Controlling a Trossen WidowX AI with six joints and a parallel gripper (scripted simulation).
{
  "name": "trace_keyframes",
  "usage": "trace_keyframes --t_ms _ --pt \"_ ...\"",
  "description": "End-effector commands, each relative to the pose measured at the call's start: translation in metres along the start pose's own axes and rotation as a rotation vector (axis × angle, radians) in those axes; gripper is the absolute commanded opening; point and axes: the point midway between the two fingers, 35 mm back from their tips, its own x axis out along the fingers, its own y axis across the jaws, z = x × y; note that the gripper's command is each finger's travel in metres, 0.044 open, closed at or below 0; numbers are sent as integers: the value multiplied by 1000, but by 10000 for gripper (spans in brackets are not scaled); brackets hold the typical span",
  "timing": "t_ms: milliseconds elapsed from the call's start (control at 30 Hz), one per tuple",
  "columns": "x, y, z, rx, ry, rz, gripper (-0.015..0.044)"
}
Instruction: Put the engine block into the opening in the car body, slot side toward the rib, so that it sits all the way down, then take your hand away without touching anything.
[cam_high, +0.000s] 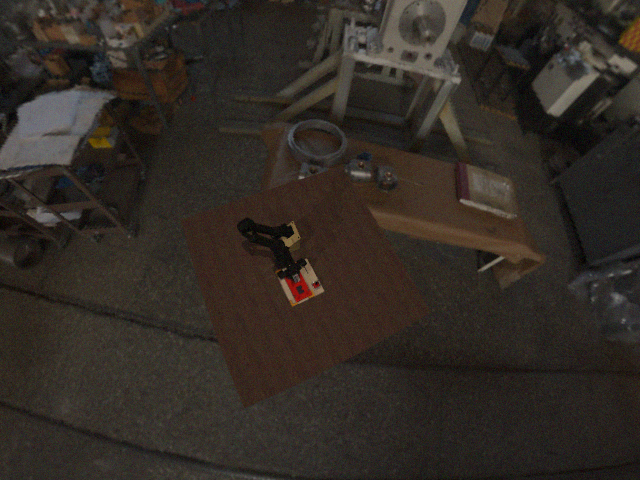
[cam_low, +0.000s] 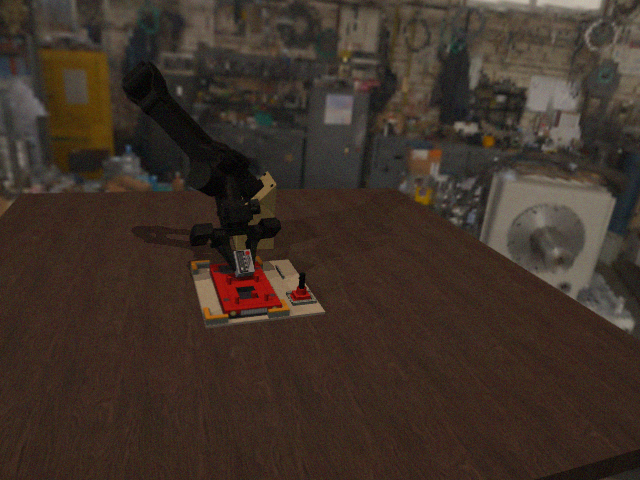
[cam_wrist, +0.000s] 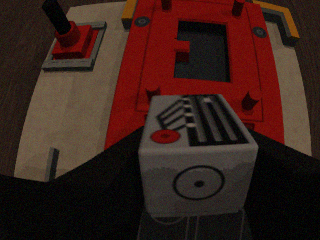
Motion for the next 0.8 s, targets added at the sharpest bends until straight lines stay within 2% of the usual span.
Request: trace_keyframes --t_ms 0,367,567,767 --pt "0 0 0 1 1 0 157" --pt "0 0 0 1 1 0 440" --pt "-1 0 0 0 3 1 440" --pt "-17 0 0 -1 13 4 440"
